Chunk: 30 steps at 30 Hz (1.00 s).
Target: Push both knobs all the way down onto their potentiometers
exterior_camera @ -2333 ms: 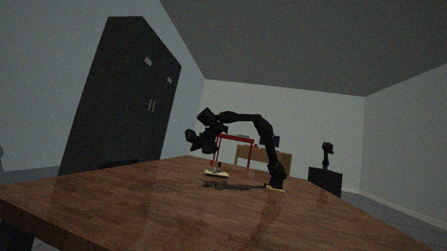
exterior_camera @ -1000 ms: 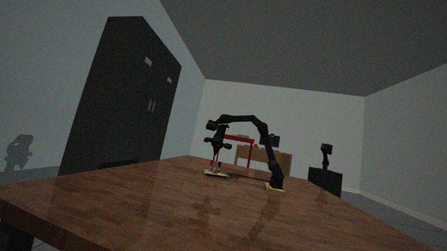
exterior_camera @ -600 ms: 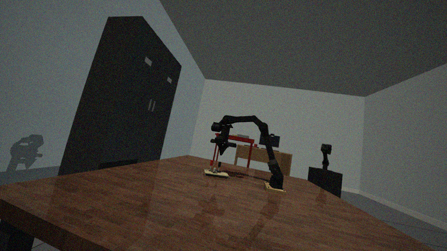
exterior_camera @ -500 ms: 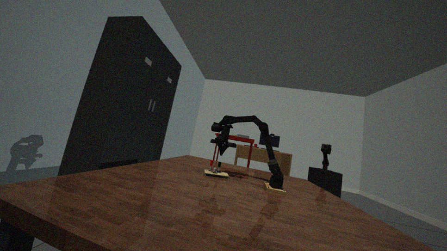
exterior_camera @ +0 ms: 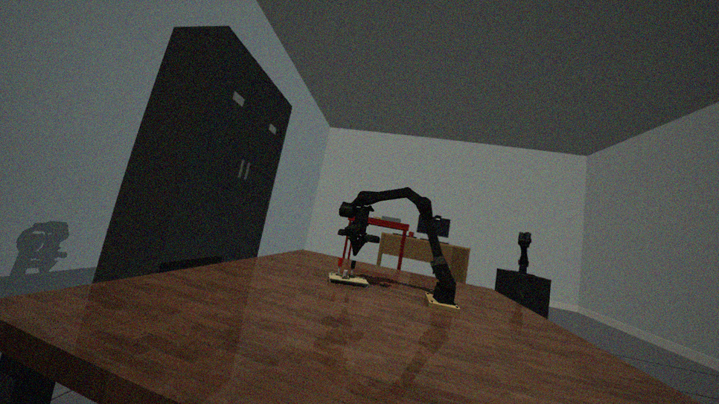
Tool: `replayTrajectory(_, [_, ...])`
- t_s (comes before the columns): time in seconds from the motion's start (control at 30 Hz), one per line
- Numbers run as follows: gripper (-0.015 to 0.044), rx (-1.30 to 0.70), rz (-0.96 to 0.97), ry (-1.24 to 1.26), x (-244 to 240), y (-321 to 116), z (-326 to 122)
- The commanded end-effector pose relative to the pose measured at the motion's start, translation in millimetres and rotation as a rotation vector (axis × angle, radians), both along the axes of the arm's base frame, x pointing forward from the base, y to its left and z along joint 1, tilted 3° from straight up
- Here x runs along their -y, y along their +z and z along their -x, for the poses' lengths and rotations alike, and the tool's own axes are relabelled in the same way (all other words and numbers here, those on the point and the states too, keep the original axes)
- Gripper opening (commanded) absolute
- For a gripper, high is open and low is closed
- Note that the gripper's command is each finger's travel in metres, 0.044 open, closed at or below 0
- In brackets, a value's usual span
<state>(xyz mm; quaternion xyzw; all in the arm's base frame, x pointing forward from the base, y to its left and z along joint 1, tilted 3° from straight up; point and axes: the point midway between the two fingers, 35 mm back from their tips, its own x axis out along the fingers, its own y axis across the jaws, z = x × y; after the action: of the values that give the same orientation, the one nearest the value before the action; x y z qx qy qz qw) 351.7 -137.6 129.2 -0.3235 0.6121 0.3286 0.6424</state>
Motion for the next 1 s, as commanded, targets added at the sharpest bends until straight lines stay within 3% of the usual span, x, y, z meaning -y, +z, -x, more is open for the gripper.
replayTrajectory(0.0, [0.0,-0.003,-0.006,-0.004,-1.3,-8.0,0.5])
replayTrajectory(0.97, [0.0,-0.003,-0.006,-0.004,-1.7,-19.3,0.3])
